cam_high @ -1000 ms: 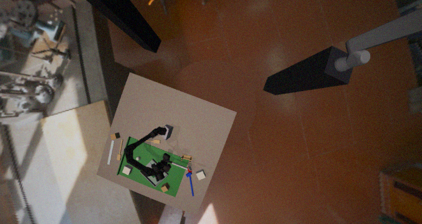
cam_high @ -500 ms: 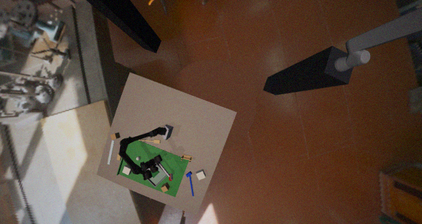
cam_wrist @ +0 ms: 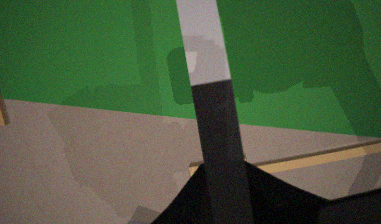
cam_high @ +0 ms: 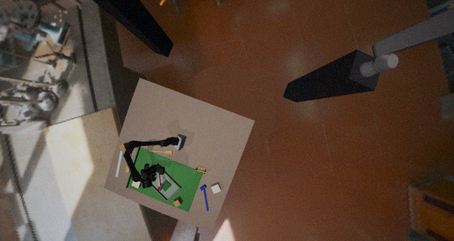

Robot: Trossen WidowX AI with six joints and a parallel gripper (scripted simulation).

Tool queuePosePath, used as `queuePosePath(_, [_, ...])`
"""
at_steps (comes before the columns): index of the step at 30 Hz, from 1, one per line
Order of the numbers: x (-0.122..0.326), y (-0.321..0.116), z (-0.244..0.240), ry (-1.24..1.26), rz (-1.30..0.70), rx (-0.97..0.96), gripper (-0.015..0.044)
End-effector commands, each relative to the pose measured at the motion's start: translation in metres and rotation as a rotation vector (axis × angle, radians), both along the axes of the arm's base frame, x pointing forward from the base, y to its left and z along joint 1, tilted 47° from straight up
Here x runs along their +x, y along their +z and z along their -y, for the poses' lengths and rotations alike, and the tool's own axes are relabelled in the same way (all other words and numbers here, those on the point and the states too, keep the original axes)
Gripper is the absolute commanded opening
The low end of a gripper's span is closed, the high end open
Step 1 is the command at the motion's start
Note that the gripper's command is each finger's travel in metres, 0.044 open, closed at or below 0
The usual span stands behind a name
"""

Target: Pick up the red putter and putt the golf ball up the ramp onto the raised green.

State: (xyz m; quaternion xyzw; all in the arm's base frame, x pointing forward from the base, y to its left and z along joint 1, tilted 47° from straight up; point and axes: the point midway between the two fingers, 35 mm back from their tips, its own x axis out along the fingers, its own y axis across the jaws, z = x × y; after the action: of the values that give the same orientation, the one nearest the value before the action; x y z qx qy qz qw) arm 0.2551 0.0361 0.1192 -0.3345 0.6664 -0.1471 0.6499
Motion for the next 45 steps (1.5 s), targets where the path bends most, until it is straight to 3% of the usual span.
queuePosePath(1, [-0.008,0.017,0.018,-0.116,0.103,-0.021,0.0000])
queuePosePath(14, [-0.041,0.069,0.073,-0.506,0.467,-0.073,0.0000])
queuePosePath(45, [-0.038,0.032,0.115,-0.511,0.475,-0.074,0.0000])
